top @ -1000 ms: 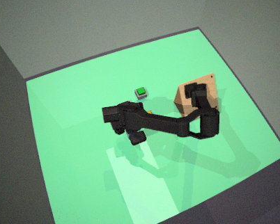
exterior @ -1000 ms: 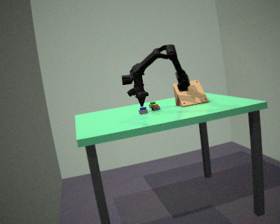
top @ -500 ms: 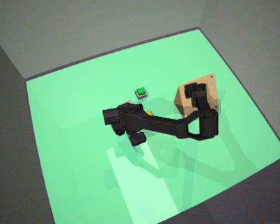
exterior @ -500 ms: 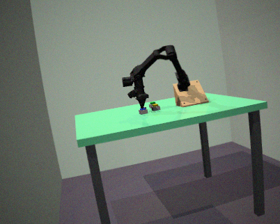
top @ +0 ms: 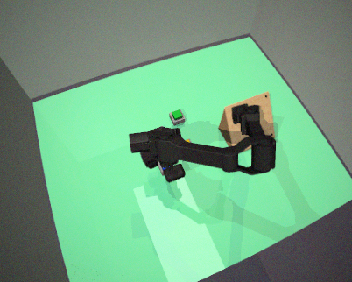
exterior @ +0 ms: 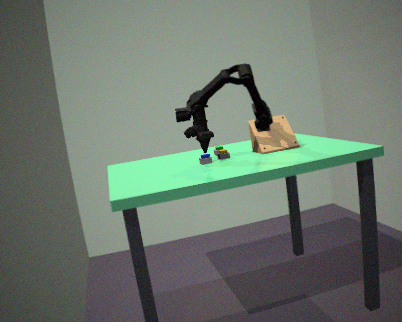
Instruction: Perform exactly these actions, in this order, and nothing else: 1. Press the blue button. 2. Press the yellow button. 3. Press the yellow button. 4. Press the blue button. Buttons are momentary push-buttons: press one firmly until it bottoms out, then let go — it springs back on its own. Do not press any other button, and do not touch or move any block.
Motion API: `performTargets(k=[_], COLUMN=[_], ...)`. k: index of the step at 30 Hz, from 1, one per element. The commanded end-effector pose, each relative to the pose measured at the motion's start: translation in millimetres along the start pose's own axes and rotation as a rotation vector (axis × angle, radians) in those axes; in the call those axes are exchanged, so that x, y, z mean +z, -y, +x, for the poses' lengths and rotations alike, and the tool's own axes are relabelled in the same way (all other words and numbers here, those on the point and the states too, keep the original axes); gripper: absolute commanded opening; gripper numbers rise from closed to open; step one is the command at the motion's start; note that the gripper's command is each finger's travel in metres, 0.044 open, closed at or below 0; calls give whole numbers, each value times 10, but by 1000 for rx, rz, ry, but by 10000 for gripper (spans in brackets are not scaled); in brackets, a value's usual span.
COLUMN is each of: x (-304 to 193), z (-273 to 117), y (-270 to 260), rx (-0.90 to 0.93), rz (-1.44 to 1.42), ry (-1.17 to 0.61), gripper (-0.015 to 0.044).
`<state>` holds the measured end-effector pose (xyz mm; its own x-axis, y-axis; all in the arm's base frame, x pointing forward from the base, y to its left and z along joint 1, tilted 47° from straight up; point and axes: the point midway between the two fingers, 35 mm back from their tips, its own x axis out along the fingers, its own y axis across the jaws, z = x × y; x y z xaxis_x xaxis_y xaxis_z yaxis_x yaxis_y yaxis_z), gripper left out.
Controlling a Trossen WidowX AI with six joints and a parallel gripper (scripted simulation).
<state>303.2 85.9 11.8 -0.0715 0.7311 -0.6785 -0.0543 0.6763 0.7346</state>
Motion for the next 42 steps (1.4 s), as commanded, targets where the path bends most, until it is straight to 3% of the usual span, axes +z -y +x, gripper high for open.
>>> performTargets(k=[1,4,8,13,17,22,25,30,42], x=[30,38,25,-51,-520,-964,-960,-954,-950], z=[-176,-275,-767,-803,-823,-782,-756,-187,-42], y=[3,8,5,56,315,458,460,460,462], rx=[-5,-7,-8,-10,-16,-10,-10,-8,-8], rz=[-8,-8,-8,-7,-4,-5,-4,-5,-5], ry=[15,15,14,14,14,11,11,12,12], gripper=[20,20,20,20,20,20,20,20,20])
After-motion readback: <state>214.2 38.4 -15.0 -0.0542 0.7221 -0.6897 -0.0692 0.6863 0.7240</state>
